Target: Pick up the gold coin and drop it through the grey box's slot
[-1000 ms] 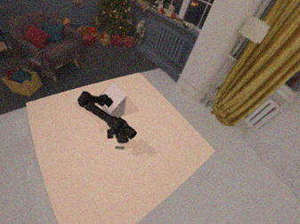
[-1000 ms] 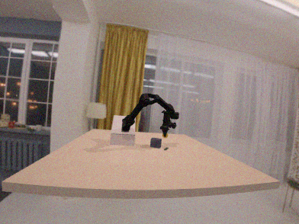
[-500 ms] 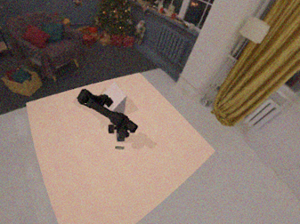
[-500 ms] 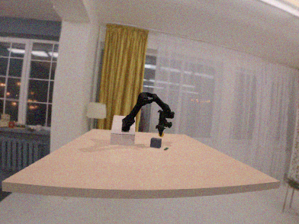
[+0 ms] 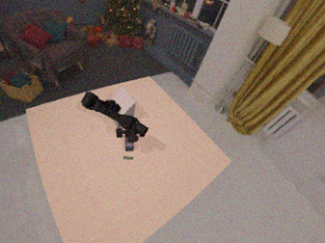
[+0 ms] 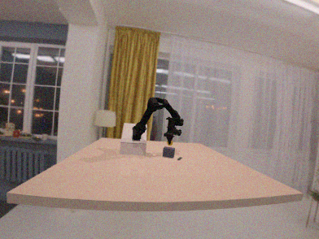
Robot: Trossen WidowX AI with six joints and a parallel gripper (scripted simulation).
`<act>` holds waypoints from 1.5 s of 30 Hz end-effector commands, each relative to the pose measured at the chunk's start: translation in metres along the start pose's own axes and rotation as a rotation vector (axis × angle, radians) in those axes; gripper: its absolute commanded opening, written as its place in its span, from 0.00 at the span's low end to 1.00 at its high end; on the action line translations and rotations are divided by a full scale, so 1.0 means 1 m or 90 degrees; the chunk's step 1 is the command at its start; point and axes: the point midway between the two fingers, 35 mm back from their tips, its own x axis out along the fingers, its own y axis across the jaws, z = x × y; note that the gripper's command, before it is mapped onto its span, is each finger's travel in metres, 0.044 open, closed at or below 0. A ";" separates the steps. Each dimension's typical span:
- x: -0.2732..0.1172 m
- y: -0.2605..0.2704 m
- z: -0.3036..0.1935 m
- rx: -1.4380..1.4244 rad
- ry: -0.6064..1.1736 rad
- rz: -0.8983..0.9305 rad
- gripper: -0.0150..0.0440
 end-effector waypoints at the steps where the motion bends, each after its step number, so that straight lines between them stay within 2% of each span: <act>1: 0.000 0.000 -0.001 0.004 -0.001 0.002 0.25; 45: 0.009 0.001 -0.003 0.001 -0.001 -0.001 0.25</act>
